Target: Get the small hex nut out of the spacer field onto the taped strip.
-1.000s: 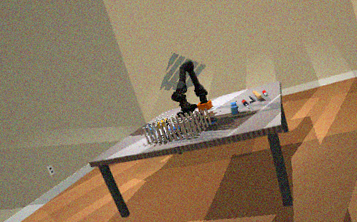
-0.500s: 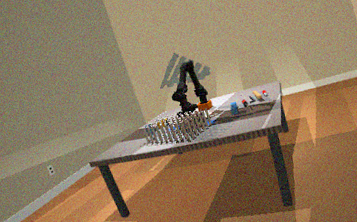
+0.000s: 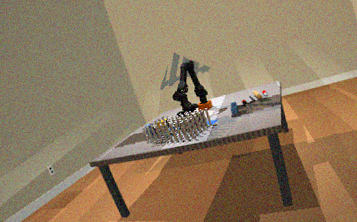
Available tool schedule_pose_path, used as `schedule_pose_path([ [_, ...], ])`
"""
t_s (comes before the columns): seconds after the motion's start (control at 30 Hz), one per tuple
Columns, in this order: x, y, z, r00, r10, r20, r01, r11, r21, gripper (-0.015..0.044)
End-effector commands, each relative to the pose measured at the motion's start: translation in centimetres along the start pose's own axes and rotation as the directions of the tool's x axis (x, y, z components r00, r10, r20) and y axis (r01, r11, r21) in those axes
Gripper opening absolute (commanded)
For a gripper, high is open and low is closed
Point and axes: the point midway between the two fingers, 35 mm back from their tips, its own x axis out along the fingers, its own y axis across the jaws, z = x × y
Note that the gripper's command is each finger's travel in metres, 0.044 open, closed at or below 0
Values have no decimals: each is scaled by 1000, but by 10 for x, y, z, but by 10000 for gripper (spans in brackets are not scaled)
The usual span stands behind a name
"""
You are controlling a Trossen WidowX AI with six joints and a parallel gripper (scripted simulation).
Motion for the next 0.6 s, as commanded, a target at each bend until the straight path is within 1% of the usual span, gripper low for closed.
schedule_pose_path([
  [0.0,-2,0,4,1000,0,-1,0,1000,5,0],
  [0.57,-5,0,13,1000,0,0,0,1000,6,0],
])
